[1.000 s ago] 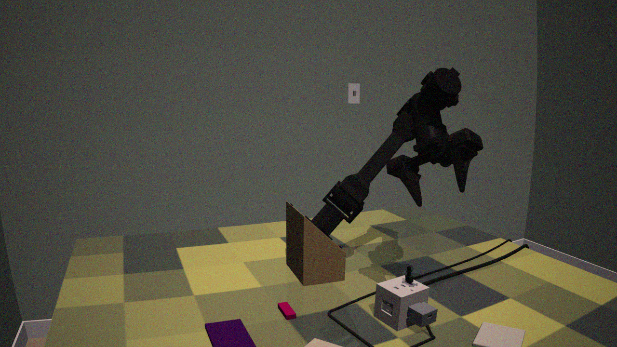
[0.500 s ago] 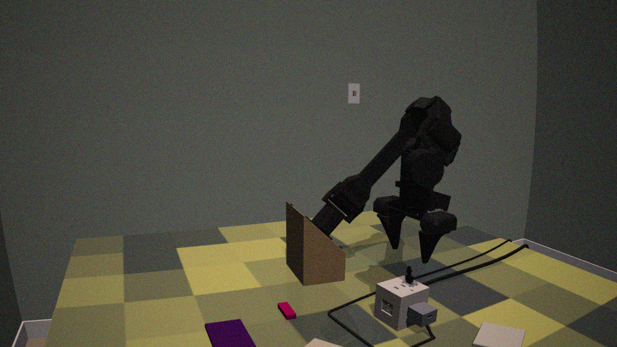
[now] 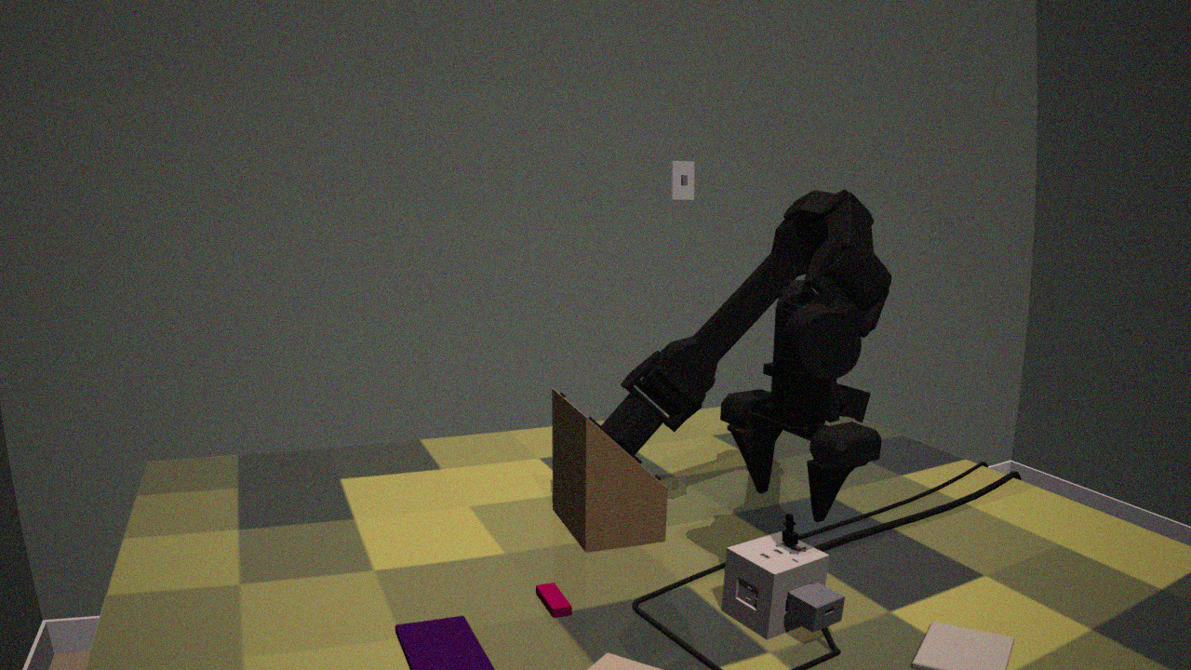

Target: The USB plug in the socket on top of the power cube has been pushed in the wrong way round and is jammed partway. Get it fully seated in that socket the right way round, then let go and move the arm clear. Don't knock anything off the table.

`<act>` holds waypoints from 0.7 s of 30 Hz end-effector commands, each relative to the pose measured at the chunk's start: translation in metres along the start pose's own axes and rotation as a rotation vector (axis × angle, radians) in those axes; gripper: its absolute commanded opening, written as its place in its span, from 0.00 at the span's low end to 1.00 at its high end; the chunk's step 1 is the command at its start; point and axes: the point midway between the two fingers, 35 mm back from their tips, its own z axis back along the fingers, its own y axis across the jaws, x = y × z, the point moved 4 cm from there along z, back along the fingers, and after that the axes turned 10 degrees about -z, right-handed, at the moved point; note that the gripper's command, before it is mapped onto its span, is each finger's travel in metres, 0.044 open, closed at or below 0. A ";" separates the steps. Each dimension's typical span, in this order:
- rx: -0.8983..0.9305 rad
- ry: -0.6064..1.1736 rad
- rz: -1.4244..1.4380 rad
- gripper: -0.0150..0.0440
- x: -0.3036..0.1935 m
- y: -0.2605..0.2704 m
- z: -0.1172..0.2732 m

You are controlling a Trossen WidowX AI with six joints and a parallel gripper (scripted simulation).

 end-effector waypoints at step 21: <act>0.000 0.000 0.000 0.78 0.000 0.000 -0.015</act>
